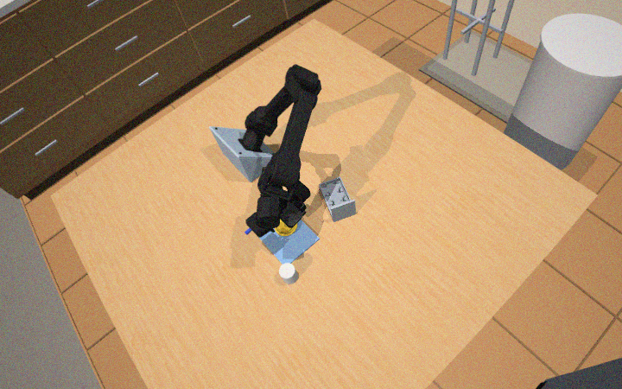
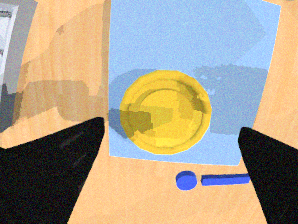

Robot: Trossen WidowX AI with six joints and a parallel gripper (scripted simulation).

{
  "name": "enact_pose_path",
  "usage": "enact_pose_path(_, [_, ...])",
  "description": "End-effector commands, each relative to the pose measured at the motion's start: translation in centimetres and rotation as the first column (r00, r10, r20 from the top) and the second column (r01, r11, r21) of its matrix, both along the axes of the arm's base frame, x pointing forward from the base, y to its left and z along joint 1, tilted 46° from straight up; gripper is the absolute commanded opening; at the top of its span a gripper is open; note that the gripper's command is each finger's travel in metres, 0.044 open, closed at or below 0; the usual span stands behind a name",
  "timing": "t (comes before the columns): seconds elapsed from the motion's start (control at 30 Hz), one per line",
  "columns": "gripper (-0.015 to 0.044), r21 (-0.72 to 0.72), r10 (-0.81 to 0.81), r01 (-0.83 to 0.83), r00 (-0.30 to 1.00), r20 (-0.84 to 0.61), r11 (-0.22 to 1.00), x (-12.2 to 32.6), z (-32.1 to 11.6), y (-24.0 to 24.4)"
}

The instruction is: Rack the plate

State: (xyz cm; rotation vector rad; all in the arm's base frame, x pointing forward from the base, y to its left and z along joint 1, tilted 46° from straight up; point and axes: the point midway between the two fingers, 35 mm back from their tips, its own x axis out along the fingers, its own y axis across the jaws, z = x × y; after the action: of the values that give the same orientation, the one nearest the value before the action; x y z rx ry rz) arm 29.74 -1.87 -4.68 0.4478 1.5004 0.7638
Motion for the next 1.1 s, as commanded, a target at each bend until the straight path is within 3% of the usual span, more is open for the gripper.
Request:
enact_pose_path(0.0, [0.0400,0.009,-0.002,0.002,1.000,-0.015,1.000,-0.4,-0.6,0.7])
enact_pose_path(1.07, [0.0387,0.013,-0.002,0.002,1.000,-0.015,1.000,-1.2,-3.1,3.3])
